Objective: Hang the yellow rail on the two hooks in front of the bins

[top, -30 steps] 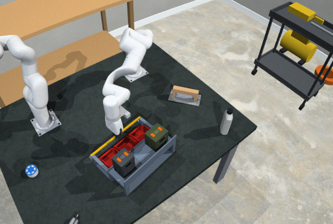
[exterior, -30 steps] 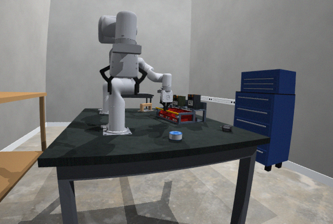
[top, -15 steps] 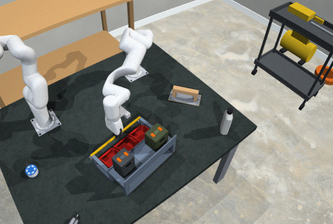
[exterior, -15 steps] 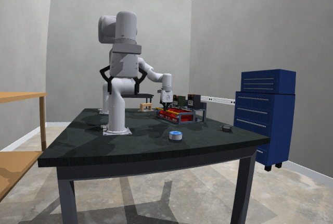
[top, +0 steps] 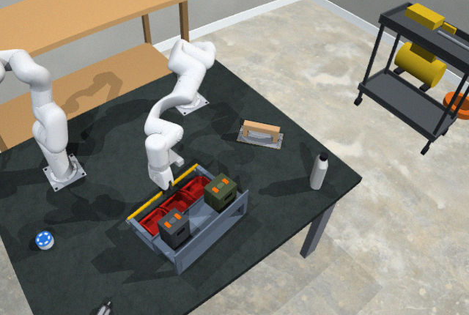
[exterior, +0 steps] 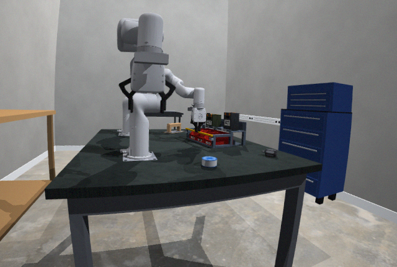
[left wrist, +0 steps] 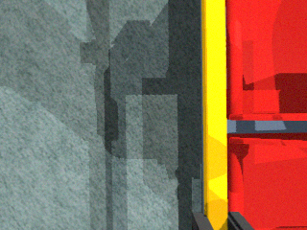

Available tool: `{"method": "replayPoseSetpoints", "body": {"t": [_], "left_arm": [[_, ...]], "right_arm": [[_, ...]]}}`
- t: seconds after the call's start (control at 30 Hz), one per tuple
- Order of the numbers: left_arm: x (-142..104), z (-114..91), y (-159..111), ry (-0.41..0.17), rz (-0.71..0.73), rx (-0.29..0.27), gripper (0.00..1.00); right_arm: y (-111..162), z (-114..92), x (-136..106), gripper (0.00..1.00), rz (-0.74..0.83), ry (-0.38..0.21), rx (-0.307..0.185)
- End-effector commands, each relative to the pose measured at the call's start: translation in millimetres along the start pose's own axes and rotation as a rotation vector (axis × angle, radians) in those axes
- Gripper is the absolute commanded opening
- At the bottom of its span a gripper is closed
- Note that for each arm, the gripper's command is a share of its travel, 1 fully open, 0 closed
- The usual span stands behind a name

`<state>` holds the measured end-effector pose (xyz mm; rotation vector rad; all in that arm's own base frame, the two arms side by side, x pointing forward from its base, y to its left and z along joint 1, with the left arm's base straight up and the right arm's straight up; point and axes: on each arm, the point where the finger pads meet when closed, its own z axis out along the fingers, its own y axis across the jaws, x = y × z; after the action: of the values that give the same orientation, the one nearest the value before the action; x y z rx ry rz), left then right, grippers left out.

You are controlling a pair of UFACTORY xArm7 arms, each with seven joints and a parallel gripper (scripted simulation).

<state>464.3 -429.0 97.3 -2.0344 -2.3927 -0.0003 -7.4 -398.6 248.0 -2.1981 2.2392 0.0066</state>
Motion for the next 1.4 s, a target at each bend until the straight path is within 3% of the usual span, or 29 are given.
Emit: {"method": "replayPoseSetpoints", "body": {"t": [0.0, 1.37], "left_arm": [[-1.7, -2.9, 0.8, -0.006, 0.0, -0.004, 0.0], [-1.8, 1.3, 0.9, -0.006, 0.0, -0.004, 0.0]], "right_arm": [[-0.1, -2.0, 1.3, 1.0, 0.0, 0.006, 0.0], [-0.1, -2.0, 1.3, 1.0, 0.0, 0.006, 0.0]]}}
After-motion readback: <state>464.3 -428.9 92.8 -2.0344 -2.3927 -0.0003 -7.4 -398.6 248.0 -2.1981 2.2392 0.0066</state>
